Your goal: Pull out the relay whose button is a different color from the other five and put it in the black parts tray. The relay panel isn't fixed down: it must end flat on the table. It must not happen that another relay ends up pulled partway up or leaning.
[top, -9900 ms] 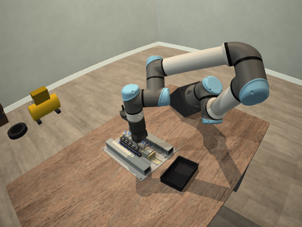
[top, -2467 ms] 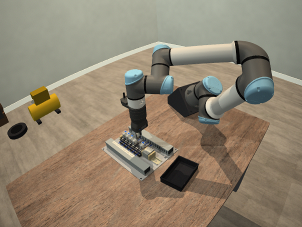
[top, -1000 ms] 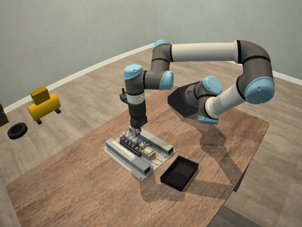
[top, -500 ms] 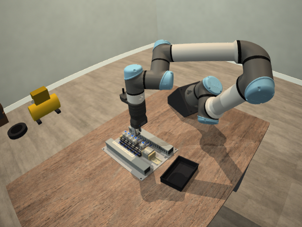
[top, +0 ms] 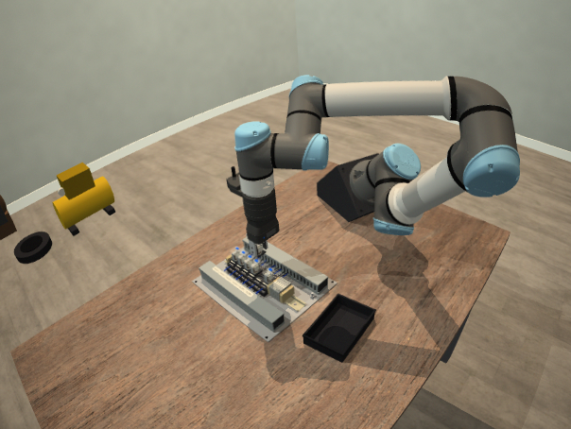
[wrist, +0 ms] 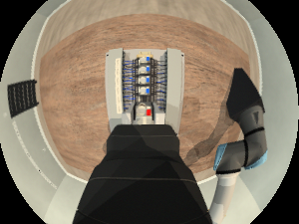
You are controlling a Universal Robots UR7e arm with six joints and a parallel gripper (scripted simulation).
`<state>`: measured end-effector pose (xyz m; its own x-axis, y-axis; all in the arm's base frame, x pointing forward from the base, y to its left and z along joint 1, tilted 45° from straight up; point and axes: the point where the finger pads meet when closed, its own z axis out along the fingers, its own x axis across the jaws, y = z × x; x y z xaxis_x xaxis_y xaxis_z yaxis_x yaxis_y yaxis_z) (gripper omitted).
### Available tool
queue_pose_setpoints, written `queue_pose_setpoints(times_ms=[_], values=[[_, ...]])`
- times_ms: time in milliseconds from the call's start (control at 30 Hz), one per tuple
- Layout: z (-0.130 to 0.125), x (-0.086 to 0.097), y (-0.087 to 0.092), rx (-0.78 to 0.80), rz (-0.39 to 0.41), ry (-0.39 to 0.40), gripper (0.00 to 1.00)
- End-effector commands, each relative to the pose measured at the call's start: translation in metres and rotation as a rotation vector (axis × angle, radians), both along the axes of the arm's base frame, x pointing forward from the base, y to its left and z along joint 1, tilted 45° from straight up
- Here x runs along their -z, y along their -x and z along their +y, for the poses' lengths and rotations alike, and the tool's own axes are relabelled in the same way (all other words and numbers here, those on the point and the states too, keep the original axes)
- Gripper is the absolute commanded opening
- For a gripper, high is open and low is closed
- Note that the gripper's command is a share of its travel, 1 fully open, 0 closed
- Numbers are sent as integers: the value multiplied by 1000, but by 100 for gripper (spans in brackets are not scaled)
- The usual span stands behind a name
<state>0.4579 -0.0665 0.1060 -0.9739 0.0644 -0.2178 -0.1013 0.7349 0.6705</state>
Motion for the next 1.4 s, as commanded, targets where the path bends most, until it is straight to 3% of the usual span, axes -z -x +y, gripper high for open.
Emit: queue_pose_setpoints(times_ms=[0,633,1367], values=[[3,-3,0,1,-1,0,0],[34,-31,6,1,-1,0,0],[120,-109,20,1,-1,0,0]])
